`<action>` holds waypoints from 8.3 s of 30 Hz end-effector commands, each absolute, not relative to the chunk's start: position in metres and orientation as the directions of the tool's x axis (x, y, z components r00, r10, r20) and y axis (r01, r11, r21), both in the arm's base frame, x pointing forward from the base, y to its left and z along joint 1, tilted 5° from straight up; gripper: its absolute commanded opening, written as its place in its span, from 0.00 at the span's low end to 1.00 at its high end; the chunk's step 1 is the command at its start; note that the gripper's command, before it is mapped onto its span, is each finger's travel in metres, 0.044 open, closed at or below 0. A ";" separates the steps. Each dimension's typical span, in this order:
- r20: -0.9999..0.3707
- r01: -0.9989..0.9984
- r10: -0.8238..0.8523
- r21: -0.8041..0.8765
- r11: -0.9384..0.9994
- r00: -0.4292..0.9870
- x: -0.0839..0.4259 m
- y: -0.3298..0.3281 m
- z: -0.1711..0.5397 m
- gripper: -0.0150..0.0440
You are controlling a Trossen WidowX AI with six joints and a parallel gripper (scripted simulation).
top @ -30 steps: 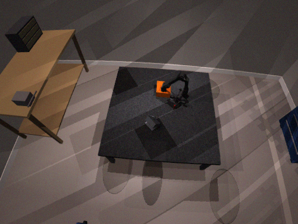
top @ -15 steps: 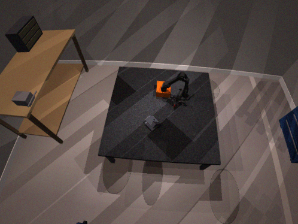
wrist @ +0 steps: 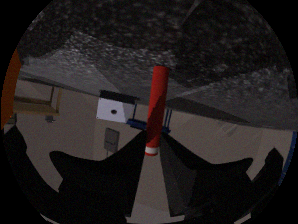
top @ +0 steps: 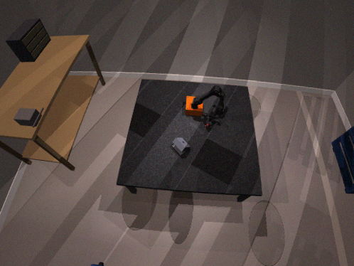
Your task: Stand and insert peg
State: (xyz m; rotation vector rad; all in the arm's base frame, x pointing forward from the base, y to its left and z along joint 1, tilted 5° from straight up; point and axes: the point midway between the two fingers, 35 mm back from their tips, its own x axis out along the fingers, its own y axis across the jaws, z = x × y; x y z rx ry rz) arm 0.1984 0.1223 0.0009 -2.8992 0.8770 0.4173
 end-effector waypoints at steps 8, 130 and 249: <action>-0.280 -0.551 -0.529 0.004 -0.835 0.801 0.196 0.122 0.000 0.34; -0.236 -0.475 -0.478 0.074 -0.877 0.846 0.185 0.127 -0.003 0.34; -0.925 -0.661 -0.357 0.188 -0.726 0.129 0.175 0.079 0.081 1.00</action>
